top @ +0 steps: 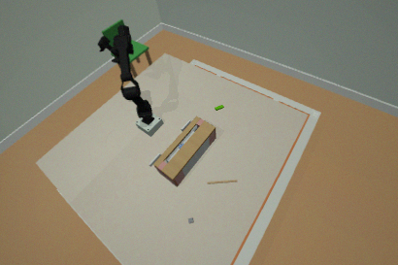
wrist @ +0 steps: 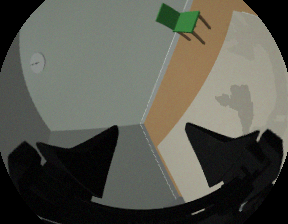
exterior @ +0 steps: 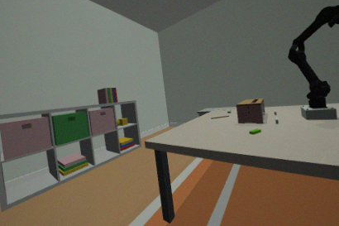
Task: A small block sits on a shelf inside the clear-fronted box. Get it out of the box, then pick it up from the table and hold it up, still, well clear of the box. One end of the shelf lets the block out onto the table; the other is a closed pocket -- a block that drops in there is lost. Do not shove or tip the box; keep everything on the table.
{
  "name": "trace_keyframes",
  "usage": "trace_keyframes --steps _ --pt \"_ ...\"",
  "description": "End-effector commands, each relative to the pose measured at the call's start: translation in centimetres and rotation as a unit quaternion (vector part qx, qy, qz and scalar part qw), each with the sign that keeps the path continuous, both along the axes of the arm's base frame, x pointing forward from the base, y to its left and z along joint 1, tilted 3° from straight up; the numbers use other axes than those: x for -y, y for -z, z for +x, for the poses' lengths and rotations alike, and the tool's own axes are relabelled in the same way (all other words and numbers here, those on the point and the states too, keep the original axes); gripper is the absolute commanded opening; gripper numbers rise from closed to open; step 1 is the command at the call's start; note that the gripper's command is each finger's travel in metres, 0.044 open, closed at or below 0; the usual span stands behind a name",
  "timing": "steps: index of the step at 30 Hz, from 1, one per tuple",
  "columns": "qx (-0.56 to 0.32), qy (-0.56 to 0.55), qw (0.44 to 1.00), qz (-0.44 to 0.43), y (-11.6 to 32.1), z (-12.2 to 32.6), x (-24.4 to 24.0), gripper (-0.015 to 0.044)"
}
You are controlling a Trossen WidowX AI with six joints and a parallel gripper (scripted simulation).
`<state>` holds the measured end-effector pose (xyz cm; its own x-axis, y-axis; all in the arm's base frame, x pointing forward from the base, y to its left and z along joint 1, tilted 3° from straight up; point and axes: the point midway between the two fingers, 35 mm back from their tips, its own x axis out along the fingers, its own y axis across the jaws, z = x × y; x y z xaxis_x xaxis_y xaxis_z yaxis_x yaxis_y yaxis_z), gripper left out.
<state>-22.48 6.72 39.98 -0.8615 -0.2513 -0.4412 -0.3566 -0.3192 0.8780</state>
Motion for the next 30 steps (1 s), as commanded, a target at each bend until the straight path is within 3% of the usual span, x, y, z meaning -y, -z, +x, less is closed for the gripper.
trace_keyframes --steps 1,8,16,22,30 --pt "0.001 0.004 1.0 0.003 0.1 0.0 -0.3 0.04" --pt "0.073 0.132 0.983 0.109 4.1 3.2 -10.0 0.04" --pt "0.213 0.246 0.926 0.193 9.2 12.9 -18.9 0.04" --pt "0.314 0.299 0.878 0.202 12.4 21.8 -21.5 0.04" --pt "0.422 0.31 0.833 0.181 15.9 31.2 -20.6 0.04"
